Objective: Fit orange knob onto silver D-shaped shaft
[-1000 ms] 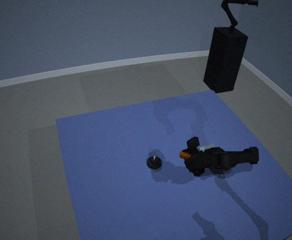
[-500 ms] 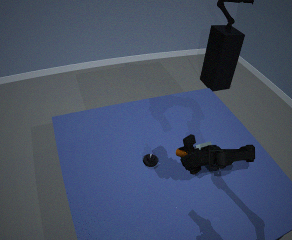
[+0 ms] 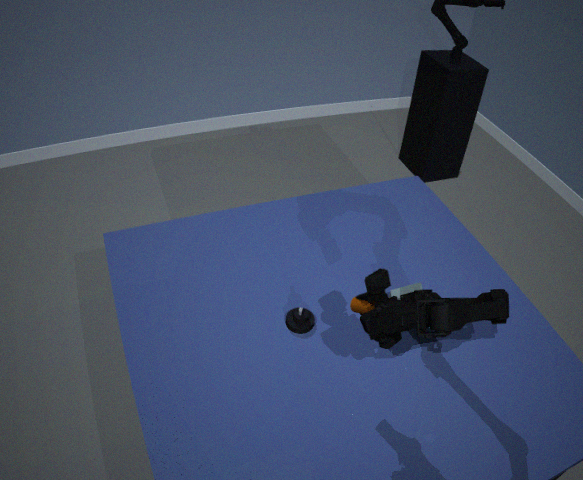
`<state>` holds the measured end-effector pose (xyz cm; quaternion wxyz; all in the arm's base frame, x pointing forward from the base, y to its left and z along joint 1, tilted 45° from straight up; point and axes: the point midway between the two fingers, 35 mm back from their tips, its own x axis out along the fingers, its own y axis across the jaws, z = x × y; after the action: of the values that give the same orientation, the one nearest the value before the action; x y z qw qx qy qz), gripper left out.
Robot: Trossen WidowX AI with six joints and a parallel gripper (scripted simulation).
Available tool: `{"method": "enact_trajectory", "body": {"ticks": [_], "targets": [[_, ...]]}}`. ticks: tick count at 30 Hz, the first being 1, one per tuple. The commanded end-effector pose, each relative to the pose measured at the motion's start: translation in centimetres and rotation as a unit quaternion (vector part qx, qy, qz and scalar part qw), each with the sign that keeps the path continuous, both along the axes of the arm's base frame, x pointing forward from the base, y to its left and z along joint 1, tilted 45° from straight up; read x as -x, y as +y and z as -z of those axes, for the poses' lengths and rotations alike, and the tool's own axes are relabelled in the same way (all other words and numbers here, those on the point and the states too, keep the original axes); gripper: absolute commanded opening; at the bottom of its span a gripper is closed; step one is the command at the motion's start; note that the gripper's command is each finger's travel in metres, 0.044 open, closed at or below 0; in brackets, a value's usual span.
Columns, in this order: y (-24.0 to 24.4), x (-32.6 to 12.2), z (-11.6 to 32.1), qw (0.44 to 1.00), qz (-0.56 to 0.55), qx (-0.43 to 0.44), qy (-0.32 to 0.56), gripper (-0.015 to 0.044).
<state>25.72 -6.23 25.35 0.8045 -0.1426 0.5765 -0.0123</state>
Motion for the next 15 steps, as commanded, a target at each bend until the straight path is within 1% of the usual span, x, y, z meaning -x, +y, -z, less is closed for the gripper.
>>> {"method": "enact_trajectory", "body": {"ticks": [1, 3, 7, 15], "targets": [[-0.1, 0.0, 0.0, 1.000, 0.000, 0.003, -0.001, 0.0000], [0.0, 0.0, 0.1, 1.000, 0.003, 0.007, -0.002, 0.0000], [0.5, 0.0, 0.7, 1.000, -0.003, -0.015, 0.001, 0.0000], [1.3, -0.2, 2.3, 0.994, -0.031, -0.105, 0.023, 0.0000]]}}
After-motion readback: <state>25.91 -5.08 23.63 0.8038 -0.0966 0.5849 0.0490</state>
